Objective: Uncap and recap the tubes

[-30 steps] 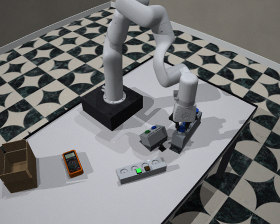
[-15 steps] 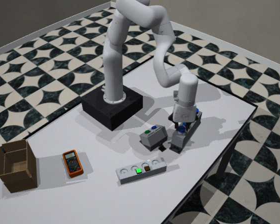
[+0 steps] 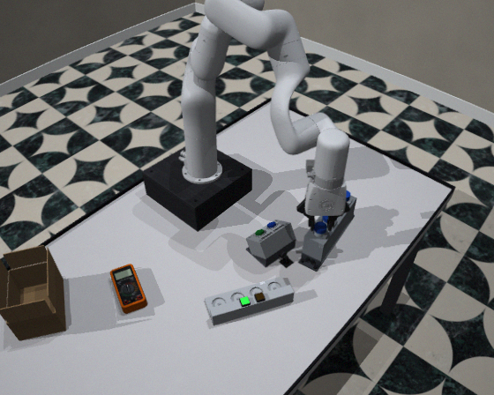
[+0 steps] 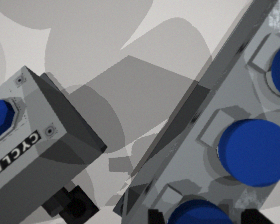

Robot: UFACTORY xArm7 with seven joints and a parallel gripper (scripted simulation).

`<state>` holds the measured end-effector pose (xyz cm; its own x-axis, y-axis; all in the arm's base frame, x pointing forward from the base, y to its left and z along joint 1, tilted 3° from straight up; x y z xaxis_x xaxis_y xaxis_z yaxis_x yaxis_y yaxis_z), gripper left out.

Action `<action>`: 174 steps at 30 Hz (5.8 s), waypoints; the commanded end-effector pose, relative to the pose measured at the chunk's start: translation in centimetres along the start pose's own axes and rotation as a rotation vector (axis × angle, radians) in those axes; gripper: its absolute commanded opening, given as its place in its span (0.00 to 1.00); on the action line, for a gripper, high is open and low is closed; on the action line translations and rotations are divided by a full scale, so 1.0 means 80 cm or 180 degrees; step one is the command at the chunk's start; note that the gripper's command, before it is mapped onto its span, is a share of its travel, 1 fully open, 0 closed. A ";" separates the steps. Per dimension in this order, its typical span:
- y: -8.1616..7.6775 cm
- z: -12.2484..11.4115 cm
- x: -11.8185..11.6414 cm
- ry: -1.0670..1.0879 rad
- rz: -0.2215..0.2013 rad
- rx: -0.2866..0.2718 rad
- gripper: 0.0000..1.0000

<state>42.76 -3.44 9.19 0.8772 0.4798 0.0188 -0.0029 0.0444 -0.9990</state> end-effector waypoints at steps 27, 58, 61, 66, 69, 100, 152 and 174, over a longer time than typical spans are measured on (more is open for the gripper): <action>0.007 -0.001 0.002 0.0626 -0.0013 -0.0005 0.00; 0.009 -0.001 0.001 0.2748 -0.0014 0.0000 0.00; 0.009 -0.001 0.001 0.3066 -0.0014 0.0000 0.00; 0.009 -0.001 0.001 0.3126 -0.0014 0.0001 0.00; 0.009 -0.001 0.001 0.3126 -0.0014 0.0001 0.46; 0.008 -0.001 0.001 0.0707 -0.0013 -0.0005 0.46; 0.009 -0.001 0.001 0.3126 -0.0014 0.0001 0.00; 0.008 -0.001 0.001 0.2235 -0.0014 -0.0001 0.46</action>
<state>42.77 -3.35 8.42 0.9580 -0.2865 -0.0151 -0.0045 0.0376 -0.9993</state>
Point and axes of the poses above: the point where the finger pads meet when closed, its own y axis out along the fingers, its own x axis across the jaws, z = x × y, the point moved 5 cm from there along -y, back along the fingers, and after that the axes turned 5 degrees about y, right-handed, at the moved point
